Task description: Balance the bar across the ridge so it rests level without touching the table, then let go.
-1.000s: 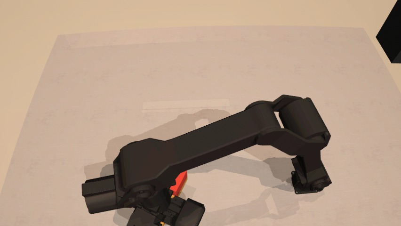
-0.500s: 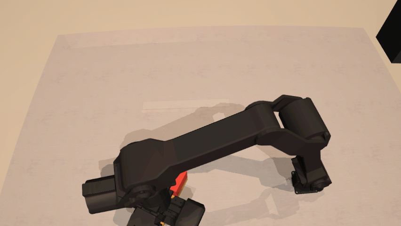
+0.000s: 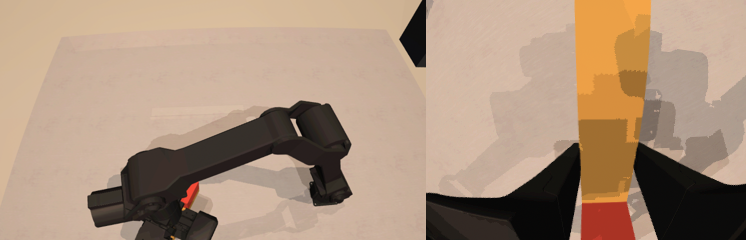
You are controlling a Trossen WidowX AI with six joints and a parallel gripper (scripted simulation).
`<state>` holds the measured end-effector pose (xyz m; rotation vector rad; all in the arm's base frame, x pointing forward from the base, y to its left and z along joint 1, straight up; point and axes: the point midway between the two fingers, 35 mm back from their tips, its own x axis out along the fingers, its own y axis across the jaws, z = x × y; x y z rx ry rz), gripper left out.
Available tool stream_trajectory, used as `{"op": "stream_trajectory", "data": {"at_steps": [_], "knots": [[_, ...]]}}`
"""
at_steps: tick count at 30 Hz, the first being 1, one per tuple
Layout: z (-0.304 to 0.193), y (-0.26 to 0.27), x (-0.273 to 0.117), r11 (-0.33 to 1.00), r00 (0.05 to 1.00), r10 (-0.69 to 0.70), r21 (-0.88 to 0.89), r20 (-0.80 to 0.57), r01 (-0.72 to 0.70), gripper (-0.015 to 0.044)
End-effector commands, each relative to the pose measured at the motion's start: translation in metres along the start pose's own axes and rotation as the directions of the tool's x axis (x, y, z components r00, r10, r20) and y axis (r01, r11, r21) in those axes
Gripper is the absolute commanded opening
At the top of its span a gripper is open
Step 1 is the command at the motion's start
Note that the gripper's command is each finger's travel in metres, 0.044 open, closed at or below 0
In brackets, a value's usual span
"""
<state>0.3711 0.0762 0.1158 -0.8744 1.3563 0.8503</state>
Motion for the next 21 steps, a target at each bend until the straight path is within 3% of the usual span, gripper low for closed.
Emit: {"op": "stream_trajectory", "data": {"at_steps": [1, 21], "knots": [[0.0002, -0.0001, 0.0007, 1.000, 1.000, 0.000, 0.003, 0.002, 0.000, 0.0000], [0.0002, -0.0001, 0.0024, 1.000, 1.000, 0.000, 0.003, 0.002, 0.000, 0.0000]]}}
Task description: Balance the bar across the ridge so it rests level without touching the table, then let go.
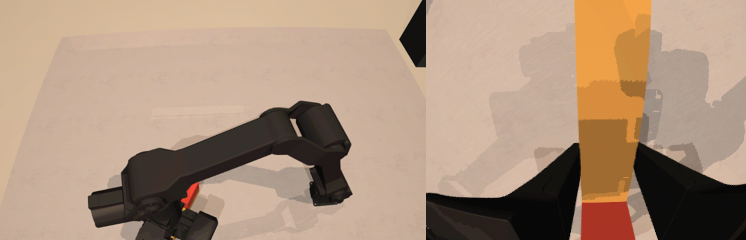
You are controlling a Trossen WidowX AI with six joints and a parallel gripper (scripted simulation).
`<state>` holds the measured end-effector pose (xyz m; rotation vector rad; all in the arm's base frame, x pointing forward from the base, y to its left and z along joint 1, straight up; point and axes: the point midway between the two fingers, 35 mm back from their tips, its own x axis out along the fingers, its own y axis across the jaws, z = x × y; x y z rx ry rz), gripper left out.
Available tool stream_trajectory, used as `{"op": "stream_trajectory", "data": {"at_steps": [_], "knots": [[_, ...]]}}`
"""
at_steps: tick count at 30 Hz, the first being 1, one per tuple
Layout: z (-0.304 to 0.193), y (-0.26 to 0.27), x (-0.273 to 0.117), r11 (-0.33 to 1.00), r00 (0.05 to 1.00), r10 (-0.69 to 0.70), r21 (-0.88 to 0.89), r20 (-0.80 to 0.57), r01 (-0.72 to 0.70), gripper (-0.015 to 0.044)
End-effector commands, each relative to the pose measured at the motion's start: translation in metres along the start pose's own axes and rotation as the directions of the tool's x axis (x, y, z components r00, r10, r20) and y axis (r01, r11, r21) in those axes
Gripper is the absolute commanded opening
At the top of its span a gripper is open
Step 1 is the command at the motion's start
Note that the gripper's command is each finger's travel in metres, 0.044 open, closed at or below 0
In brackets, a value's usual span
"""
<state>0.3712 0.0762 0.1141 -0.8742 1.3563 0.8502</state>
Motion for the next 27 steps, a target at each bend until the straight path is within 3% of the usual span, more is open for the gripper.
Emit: {"op": "stream_trajectory", "data": {"at_steps": [1, 27], "knots": [[0.0002, -0.0001, 0.0006, 1.000, 1.000, 0.000, 0.003, 0.002, 0.000, 0.0000], [0.0001, 0.0000, 0.0028, 1.000, 1.000, 0.000, 0.003, 0.002, 0.000, 0.0000]]}}
